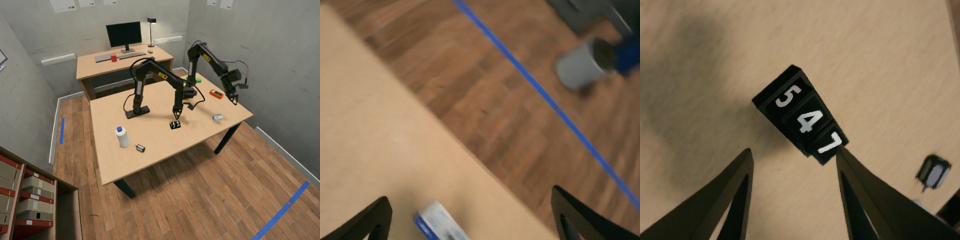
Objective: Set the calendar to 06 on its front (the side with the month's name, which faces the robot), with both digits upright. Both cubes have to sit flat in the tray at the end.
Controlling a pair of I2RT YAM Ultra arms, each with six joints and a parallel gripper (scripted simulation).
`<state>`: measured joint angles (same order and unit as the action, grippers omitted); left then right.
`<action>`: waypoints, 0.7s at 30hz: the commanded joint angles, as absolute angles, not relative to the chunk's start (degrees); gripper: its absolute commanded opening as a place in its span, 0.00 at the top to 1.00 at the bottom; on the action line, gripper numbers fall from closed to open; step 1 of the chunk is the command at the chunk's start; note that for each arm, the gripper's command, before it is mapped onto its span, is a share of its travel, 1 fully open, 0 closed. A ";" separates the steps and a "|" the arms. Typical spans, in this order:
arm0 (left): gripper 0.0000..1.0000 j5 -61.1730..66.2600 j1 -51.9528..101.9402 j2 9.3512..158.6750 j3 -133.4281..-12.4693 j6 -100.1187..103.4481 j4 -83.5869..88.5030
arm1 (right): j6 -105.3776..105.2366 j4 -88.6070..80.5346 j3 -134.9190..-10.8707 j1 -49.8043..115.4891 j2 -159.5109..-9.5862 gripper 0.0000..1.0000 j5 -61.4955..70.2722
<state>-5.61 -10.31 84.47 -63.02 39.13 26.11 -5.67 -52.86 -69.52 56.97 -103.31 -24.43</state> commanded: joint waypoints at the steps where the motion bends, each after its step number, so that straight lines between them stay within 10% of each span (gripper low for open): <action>1: 0.00 -5.59 -5.30 78.21 -64.05 33.18 34.10 | 4.93 -55.31 -72.33 54.96 -103.20 0.45 -19.04; 21: 0.00 -3.46 27.06 47.14 -66.08 12.19 63.76 | 35.77 -59.98 -79.11 44.45 -105.05 0.45 -2.96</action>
